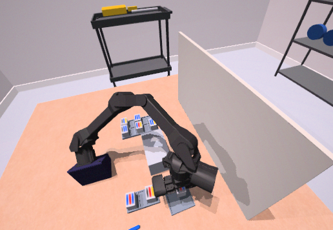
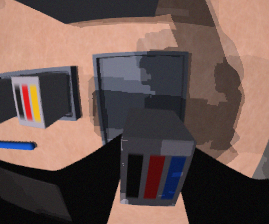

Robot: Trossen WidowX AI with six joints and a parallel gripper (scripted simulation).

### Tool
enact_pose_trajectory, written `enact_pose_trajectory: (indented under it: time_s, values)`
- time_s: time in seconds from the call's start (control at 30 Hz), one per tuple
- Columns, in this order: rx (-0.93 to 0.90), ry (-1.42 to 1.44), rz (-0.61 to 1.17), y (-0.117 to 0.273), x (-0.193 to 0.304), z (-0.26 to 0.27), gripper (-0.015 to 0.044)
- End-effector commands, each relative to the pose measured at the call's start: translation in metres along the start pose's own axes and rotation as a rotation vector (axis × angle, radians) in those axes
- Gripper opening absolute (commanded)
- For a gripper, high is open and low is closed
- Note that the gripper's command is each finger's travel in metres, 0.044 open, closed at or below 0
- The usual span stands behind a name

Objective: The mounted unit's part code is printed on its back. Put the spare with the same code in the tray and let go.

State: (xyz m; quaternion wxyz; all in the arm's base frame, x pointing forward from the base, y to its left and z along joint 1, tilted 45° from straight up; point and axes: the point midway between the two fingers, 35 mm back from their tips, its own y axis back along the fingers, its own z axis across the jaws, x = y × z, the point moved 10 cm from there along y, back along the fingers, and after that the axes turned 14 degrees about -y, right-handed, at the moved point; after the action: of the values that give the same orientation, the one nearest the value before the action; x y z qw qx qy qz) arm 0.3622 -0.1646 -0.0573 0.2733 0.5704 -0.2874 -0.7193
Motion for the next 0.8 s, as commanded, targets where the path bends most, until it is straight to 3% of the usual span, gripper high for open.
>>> enact_pose_trajectory:
  time_s: [0.0,0.77]
  values:
    - [0.002,-0.006,-0.004,-0.004,0.000,0.001,0.0000]
    - [0.001,-0.006,-0.006,-0.022,-0.001,0.003,0.0000]
